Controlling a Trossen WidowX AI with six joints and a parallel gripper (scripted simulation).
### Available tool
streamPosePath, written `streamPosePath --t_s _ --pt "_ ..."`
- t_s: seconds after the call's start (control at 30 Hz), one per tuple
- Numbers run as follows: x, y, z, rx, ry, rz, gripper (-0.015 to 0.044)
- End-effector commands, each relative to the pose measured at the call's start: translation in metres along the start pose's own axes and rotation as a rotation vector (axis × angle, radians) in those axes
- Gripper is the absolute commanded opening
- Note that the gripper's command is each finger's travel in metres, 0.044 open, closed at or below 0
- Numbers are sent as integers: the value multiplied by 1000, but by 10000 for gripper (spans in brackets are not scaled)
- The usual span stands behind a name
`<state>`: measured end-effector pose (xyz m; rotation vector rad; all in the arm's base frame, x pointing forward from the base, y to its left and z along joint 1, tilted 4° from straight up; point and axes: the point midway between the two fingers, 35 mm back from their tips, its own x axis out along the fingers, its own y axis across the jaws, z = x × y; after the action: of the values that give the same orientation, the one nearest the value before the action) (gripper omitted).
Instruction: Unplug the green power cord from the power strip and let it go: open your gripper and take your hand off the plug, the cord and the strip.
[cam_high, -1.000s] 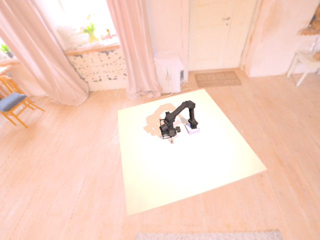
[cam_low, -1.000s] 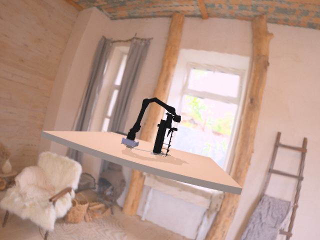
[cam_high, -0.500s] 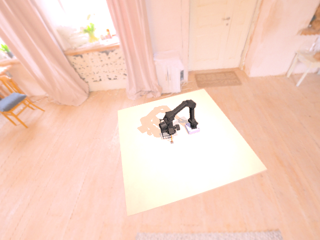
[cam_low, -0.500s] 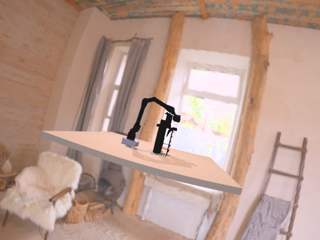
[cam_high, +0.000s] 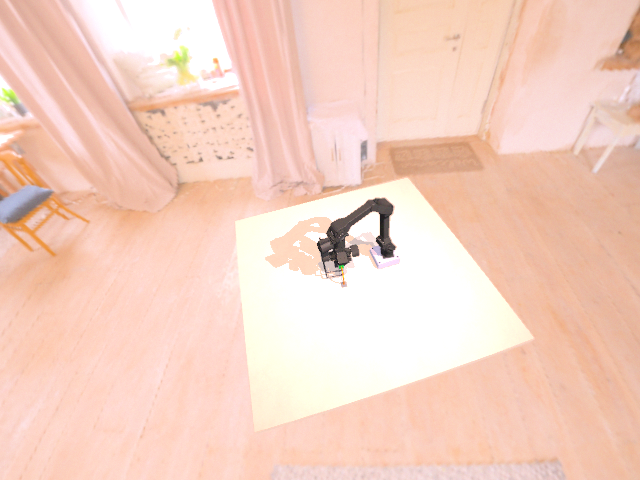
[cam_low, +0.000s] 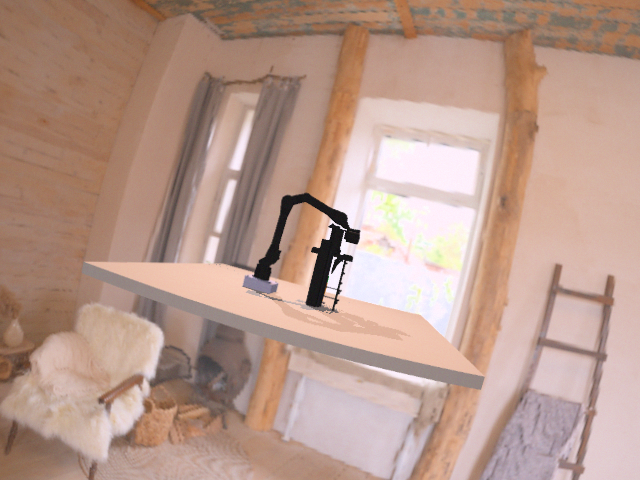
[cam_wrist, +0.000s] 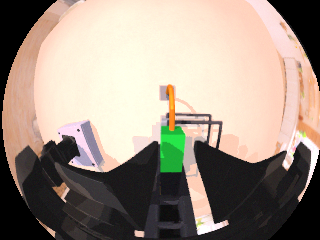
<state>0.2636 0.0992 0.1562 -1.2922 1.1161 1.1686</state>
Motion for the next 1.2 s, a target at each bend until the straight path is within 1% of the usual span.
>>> streamPosePath --t_s 0.0,0.6,0.73,1.0,1.17 --pt "1 2 -6 -4 -3 5 160" --pt "14 3 -10 -4 -3 5 160" --pt "11 2 -10 0 1 0 55" --pt "11 2 -10 0 1 0 2" --pt "11 1 -6 0 1 1 0"
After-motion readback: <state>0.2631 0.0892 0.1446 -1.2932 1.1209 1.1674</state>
